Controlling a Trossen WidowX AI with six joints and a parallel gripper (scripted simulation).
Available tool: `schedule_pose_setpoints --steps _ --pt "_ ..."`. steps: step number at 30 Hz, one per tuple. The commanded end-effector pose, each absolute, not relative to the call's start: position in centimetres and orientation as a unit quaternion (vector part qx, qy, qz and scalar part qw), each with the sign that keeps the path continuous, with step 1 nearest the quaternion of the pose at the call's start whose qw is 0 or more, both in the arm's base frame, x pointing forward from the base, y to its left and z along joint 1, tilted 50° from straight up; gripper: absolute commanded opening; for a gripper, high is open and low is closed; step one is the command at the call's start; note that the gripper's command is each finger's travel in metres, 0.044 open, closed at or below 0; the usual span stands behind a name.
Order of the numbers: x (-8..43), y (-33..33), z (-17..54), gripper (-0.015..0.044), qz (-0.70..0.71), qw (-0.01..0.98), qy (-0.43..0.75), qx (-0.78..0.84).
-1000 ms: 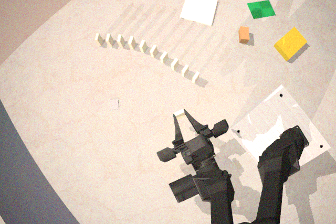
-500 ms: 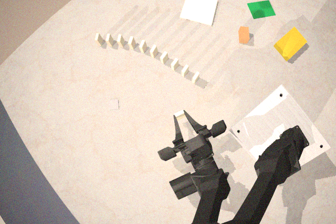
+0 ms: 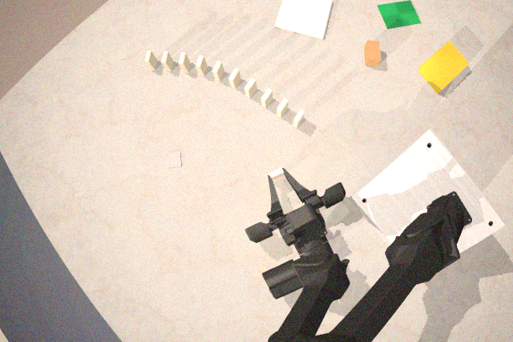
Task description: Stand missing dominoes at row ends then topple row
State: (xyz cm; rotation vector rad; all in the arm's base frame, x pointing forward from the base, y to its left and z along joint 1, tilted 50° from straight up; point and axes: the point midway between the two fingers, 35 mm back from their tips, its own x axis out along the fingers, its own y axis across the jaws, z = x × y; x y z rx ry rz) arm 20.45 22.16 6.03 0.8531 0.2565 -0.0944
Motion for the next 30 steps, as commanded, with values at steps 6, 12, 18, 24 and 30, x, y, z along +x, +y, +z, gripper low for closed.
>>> schedule_pose_setpoints --steps 6,12,18,24,30 --pt "20.5 22.3 5.9 0.0107 -0.047 0.900 0.121 0.416" --pt "20.5 22.3 5.9 0.0212 -0.047 0.900 0.121 0.416" --pt "20.5 22.3 5.9 0.0370 -0.047 0.900 0.121 0.416" --pt "20.5 22.2 6.0 0.0440 -0.047 0.900 0.121 0.416" --pt "20.9 19.4 8.6 0.0440 -0.046 0.901 0.123 0.414"
